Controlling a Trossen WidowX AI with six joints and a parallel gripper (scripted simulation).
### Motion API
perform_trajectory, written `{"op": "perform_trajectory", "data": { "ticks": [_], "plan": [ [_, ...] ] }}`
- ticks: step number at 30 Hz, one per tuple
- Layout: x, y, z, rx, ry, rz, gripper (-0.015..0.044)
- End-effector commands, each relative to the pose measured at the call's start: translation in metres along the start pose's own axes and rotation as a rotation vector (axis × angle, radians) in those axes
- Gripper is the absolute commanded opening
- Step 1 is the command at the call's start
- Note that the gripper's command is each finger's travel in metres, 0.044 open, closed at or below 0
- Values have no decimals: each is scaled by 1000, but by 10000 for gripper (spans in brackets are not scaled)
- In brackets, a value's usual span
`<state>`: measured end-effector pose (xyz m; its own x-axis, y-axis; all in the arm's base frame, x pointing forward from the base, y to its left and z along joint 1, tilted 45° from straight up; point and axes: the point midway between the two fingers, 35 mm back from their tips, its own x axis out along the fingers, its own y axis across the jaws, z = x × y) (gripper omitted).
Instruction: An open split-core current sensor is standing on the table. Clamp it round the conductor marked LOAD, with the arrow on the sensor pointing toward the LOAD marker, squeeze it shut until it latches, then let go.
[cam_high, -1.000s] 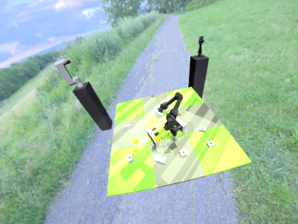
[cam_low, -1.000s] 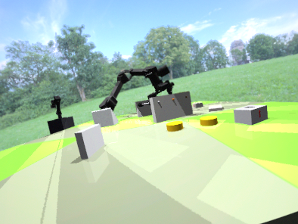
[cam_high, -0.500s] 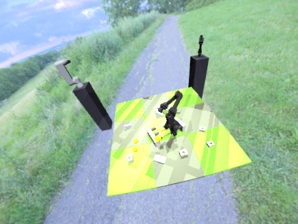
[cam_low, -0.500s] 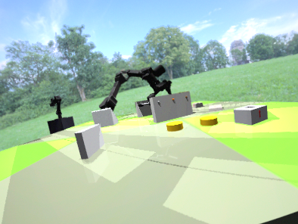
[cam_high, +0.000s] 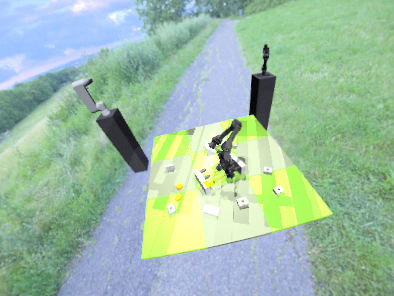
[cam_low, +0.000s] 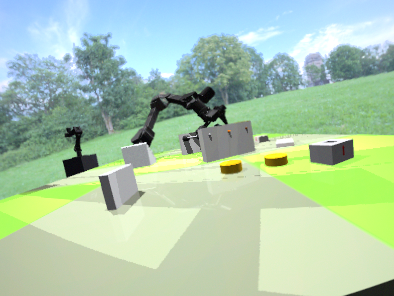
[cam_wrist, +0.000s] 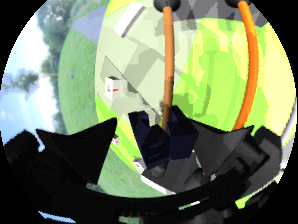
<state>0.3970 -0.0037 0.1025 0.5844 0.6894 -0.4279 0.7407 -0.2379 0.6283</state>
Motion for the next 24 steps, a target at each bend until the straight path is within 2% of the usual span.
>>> {"op": "perform_trajectory", "data": {
  "ticks": [1, 24],
  "plan": [
    [15, 0, -9, -26, 15, 10, 440],
    [7, 18, -10, -26, 17, 26, 440]
  ]
}}
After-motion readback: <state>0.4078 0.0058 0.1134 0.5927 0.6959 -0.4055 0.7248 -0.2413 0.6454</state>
